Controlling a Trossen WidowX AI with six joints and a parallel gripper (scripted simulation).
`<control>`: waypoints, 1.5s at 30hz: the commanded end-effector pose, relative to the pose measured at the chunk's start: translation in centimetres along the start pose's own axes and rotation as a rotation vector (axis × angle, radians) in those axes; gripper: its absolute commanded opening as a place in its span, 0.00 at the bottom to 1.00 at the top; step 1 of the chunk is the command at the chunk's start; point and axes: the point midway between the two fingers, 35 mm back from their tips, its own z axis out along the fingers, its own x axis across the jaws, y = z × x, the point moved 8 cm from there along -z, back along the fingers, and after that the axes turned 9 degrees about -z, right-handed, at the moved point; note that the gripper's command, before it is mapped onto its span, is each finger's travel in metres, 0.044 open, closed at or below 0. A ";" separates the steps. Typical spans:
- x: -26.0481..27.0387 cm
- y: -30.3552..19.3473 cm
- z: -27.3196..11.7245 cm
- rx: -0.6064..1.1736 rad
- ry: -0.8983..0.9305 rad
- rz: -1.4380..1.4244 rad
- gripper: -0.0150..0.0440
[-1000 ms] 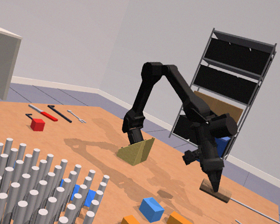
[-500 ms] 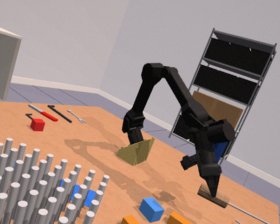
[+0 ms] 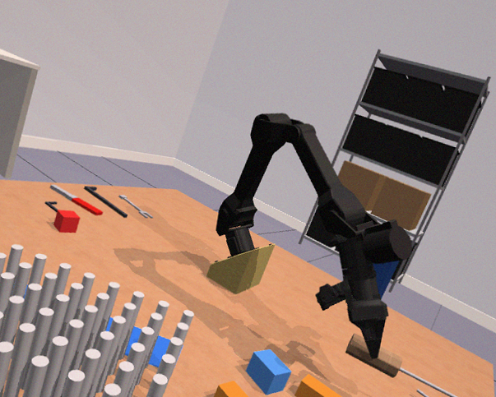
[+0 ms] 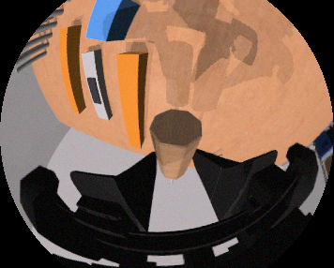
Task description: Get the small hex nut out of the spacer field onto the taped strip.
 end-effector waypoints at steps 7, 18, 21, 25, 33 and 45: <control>-0.5 0.6 0.9 0.002 0.000 -0.003 0.25; -1.0 1.3 1.9 0.001 0.000 -0.003 0.25; -1.1 1.5 2.1 0.001 0.000 -0.003 0.25; -1.4 1.7 2.4 0.001 0.000 -0.003 0.25; -1.8 2.2 3.1 0.001 0.000 -0.003 0.25; -2.4 3.0 4.0 0.000 0.000 -0.003 0.25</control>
